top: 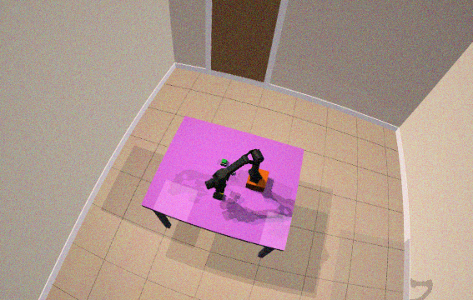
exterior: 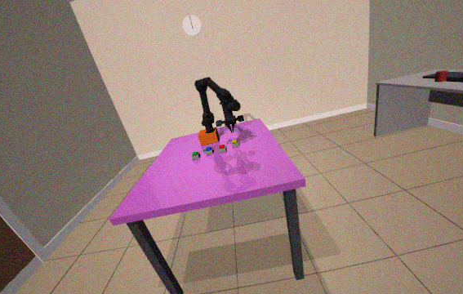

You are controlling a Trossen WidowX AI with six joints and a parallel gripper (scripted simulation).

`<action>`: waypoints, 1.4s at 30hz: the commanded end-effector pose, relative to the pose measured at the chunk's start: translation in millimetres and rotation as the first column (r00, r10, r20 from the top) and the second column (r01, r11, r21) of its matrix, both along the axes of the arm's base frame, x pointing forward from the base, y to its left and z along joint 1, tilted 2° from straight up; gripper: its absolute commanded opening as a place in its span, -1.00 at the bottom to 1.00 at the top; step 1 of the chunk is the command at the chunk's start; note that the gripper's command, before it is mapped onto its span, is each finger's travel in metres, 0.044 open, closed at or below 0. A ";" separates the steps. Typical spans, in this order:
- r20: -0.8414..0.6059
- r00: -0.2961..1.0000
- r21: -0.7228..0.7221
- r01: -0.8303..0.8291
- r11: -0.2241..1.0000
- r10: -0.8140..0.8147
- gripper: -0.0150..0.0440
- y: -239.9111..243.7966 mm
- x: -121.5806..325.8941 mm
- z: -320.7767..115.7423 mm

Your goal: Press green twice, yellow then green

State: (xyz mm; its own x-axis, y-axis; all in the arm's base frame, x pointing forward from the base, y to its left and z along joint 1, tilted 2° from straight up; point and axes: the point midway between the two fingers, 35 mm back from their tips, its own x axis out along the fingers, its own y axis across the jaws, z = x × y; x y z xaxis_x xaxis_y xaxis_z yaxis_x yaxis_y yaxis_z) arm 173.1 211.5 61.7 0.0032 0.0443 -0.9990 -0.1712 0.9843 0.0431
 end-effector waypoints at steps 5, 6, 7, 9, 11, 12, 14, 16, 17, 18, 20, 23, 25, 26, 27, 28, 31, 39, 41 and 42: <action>0.015 1.000 0.009 0.001 1.000 -0.001 -0.42 -2.0 1.5 30.0; 0.014 1.000 0.009 0.005 1.000 -0.005 -0.42 -4.1 3.8 30.0; 0.014 1.000 0.009 0.012 1.000 -0.012 -0.42 -7.5 7.7 29.8; 0.014 0.999 0.010 0.034 0.999 -0.034 -0.42 -19.1 19.6 29.5; 0.013 0.998 0.012 0.066 0.998 -0.066 -0.42 -37.2 35.5 28.9; 0.013 0.997 0.012 0.077 0.997 -0.077 -0.42 -46.0 42.6 28.6; 0.014 0.996 0.011 0.087 0.996 -0.087 -0.42 -64.6 56.4 28.0; 0.016 0.996 0.009 0.085 0.996 -0.085 -0.42 -82.9 68.3 27.4; 0.017 0.997 0.008 0.080 0.997 -0.081 -0.42 -92.0 73.7 27.1; 0.018 0.997 0.006 0.076 0.997 -0.076 -0.42 -101.2 78.7 26.8; 0.020 0.998 0.003 0.066 0.998 -0.066 -0.42 -120.3 87.8 26.2; 0.021 0.998 -0.001 0.052 0.999 -0.052 -0.42 -150.4 98.6 25.2; 0.022 0.999 -0.004 0.042 0.999 -0.042 -0.42 -171.1 103.8 24.5; 0.023 0.999 -0.005 0.037 0.999 -0.037 -0.42 -181.7 105.9 24.2; 0.023 0.999 -0.006 0.033 0.999 -0.033 -0.42 -192.4 107.5 23.8; 0.023 0.999 -0.008 0.028 1.000 -0.028 -0.42 -203.1 108.7 23.4; 0.023 1.000 -0.011 0.014 1.000 -0.013 -0.42 -235.6 109.9 22.4; 0.023 1.000 -0.013 0.000 1.000 0.001 -0.42 -267.3 107.5 21.3; 0.023 1.000 -0.013 0.000 1.000 0.001 -0.42 -267.2 108.7 11.0; 0.023 1.000 -0.013 0.000 1.000 0.001 -0.42 -267.0 109.8 -1.8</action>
